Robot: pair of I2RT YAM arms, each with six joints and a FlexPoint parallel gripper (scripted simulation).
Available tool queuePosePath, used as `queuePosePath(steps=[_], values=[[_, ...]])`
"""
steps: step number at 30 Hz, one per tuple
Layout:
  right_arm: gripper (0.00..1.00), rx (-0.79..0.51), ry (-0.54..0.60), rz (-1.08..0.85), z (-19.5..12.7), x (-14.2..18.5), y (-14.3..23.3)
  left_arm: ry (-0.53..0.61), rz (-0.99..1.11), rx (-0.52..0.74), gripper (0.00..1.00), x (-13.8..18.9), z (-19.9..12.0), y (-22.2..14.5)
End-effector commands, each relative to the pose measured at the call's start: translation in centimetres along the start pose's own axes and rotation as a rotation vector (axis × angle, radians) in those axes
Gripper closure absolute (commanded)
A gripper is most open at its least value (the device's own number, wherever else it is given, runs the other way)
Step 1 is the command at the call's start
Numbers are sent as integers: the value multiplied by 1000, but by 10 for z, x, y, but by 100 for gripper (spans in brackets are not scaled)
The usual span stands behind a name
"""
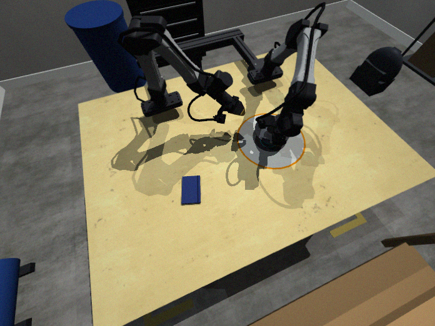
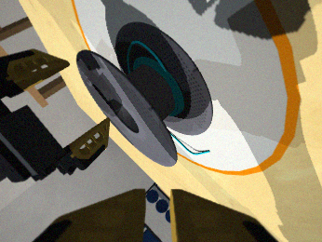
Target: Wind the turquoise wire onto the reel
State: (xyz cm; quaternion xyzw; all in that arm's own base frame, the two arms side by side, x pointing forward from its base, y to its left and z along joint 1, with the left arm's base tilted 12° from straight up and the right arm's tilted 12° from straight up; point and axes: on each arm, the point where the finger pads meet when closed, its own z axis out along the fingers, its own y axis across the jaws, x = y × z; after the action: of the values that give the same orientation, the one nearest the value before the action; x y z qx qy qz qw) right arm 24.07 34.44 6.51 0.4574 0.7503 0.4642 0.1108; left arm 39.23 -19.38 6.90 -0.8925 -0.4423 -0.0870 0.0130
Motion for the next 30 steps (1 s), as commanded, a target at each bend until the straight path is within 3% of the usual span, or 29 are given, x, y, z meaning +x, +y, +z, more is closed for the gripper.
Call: queuePosePath(steps=[1,20,30], values=[[85,20,-16,-27,-22,2,2,16,3,-54,18,3,-23,7],[85,98,-54,-111,-108,5,10,16,3,-54,18,3,-23,7],[85,120,-63,-133,-125,13,26,16,3,-54,18,3,-23,7]])
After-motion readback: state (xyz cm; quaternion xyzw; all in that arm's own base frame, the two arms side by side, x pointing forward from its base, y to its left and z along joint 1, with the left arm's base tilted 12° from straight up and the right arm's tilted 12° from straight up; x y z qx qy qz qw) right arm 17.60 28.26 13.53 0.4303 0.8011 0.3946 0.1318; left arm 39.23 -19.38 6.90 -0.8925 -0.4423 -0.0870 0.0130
